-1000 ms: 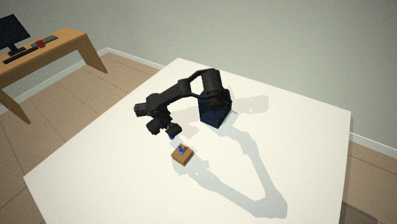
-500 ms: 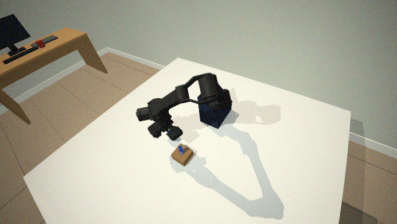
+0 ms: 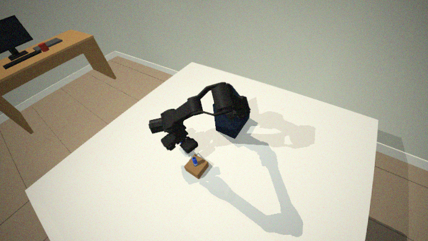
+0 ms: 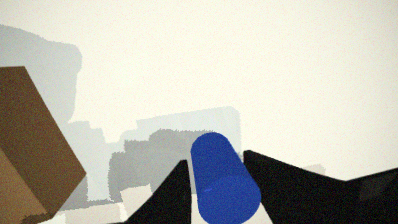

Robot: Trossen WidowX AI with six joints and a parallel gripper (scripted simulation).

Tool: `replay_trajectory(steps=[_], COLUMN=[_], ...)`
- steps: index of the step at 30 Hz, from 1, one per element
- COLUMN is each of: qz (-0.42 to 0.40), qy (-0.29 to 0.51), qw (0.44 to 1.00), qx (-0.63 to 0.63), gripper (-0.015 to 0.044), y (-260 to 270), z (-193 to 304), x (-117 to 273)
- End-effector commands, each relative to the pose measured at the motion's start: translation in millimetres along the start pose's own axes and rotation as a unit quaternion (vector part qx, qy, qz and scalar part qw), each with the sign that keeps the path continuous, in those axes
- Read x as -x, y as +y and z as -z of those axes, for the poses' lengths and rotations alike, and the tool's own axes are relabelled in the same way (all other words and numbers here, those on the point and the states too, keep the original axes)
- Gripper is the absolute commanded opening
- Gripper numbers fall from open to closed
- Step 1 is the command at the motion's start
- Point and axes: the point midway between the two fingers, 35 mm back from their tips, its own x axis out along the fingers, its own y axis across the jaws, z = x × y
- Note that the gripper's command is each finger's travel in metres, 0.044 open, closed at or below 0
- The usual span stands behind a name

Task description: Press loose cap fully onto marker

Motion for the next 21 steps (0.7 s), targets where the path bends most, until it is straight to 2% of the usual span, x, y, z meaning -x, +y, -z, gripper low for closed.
replay_trajectory(steps=[1,7,10,21], qz=[-0.002,-0.002,-0.001,0.0], qy=[-0.001,-0.001,-0.001,-0.002], qw=[1.0,1.0,1.0,1.0], qx=[-0.003,-0.003,-0.003,-0.003], gripper=[0.0116,0.0076,0.0,0.0], y=[0,0,0,-1], z=[0,-1,-1,-2], x=[-1,-1,4,39])
